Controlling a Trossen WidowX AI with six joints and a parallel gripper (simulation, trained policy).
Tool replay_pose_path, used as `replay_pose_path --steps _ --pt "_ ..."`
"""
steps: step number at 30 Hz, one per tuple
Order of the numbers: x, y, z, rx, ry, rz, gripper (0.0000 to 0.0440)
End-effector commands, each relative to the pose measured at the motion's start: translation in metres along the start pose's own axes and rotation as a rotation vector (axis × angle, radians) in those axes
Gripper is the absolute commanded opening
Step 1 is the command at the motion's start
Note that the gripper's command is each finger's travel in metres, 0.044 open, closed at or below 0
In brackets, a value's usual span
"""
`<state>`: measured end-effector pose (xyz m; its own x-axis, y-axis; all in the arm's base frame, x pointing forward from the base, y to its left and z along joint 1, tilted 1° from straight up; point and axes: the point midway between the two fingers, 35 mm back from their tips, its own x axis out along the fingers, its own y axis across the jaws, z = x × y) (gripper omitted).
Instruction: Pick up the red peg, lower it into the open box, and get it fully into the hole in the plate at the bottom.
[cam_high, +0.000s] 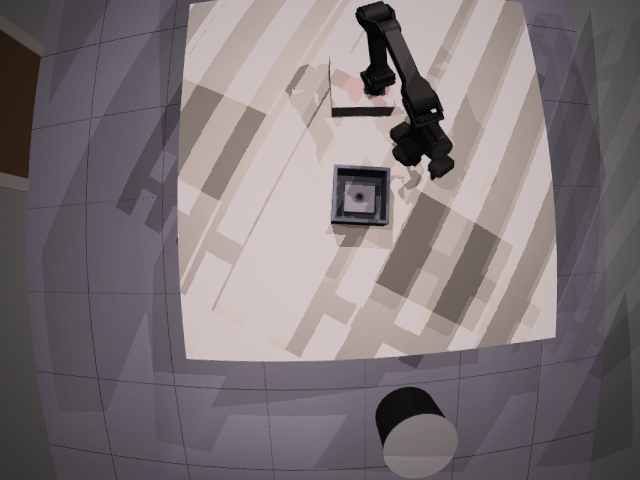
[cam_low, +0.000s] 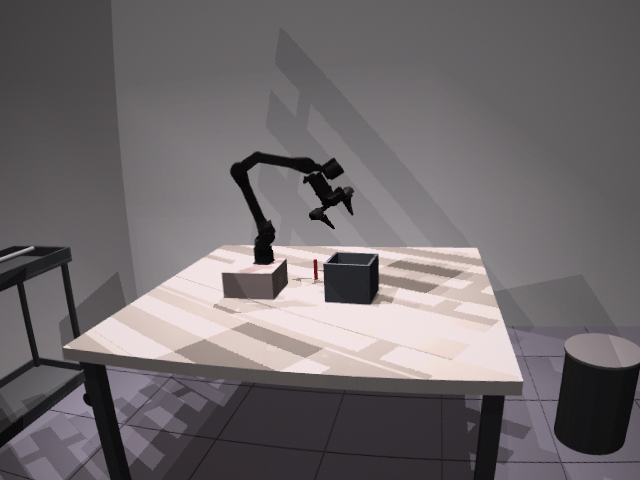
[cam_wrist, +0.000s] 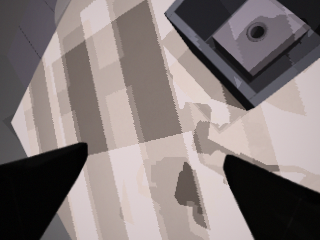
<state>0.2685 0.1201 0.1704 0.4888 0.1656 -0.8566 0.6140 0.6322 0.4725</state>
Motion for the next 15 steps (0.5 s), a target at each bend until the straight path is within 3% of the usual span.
replay_pose_path --steps 1,15 --pt "0.001 -0.017 -0.022 0.083 0.079 -0.071 0.0439" --pt "-0.003 -0.071 -0.079 0.363 0.210 -0.373 0.0434"
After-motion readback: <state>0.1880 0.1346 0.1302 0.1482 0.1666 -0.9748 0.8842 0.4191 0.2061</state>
